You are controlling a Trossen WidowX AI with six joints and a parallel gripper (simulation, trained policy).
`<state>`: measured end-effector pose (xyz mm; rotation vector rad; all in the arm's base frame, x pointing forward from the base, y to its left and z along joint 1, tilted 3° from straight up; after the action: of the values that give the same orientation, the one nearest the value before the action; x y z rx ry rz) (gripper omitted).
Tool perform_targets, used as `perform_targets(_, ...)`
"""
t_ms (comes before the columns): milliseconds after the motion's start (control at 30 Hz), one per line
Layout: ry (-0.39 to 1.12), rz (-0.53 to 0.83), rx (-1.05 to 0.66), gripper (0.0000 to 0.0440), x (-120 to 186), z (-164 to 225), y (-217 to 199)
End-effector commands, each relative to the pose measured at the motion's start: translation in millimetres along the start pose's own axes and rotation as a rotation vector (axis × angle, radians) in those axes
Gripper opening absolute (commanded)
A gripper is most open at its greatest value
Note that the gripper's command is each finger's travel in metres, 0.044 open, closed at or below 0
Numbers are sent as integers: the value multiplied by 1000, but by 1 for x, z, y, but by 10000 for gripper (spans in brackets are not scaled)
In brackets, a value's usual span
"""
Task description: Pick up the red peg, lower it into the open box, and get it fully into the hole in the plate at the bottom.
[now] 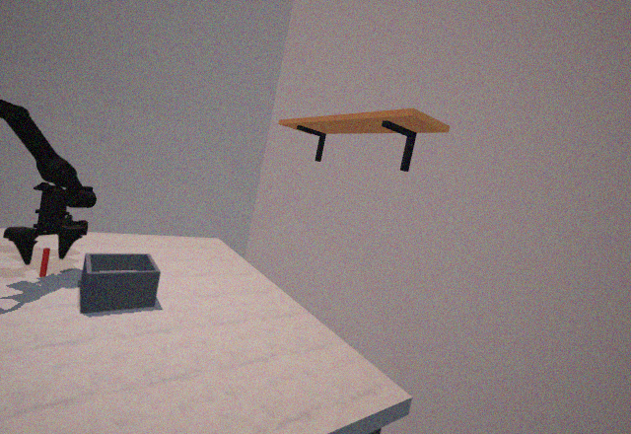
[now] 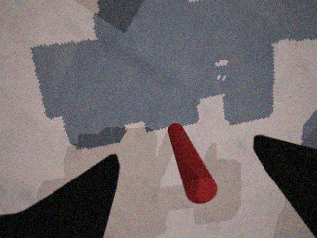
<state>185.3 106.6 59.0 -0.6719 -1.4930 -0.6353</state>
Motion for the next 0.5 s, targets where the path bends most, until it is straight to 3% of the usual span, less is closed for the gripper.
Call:
perform_targets(0,-34,-17,-25,436,-18,1,-2)
perform_targets(167,-41,-20,-59,355,-29,2,-4)
perform_targets(467,1,-2,-83,122,-32,2,-5)
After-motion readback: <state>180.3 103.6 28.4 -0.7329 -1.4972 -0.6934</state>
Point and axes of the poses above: the point midway between the two fingers, 35 mm back from their tips, its own x axis back along the fingers, its own y axis across the jaws, z = x × y, the point moved 5 cm from there along x, back along the fingers, and after that the axes turned 7 degrees about x, right-handed, at the moved point
